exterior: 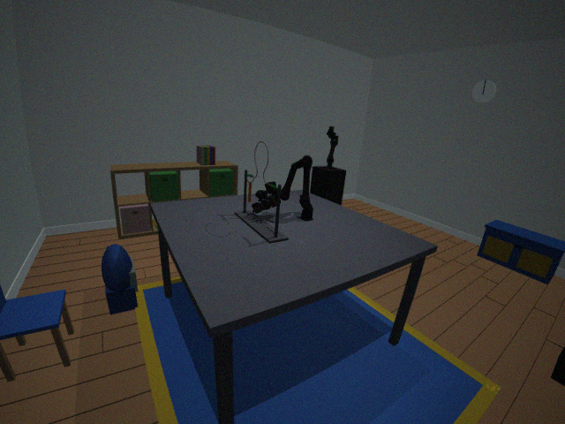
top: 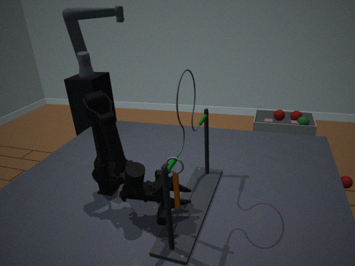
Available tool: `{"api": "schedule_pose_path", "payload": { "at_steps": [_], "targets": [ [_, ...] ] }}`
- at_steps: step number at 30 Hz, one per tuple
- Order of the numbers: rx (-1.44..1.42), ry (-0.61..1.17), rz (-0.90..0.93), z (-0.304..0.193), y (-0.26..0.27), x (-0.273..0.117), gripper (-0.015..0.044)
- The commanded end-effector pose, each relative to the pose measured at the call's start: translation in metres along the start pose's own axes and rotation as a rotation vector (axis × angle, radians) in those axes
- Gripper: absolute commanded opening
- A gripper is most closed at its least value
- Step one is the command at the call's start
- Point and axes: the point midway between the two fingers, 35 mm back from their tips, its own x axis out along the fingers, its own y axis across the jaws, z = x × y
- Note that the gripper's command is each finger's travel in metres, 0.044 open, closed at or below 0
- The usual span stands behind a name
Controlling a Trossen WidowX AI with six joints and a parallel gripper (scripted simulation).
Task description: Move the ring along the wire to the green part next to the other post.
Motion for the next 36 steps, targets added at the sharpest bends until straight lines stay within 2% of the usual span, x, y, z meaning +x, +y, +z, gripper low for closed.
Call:
{"api": "schedule_pose_path", "payload": {
  "at_steps": [1, 15, 24, 36],
  "targets": [
    [-0.114, -0.076, -0.082, -0.003, -0.023, -0.031, 0.016],
    [-0.428, -0.222, -0.346, -0.014, -0.048, -0.117, 0.016],
    [-0.431, -0.225, -0.353, -0.011, -0.049, -0.117, 0.016],
    [-0.447, -0.233, -0.356, 0.027, -0.045, -0.094, 0.016]
  ]
}}
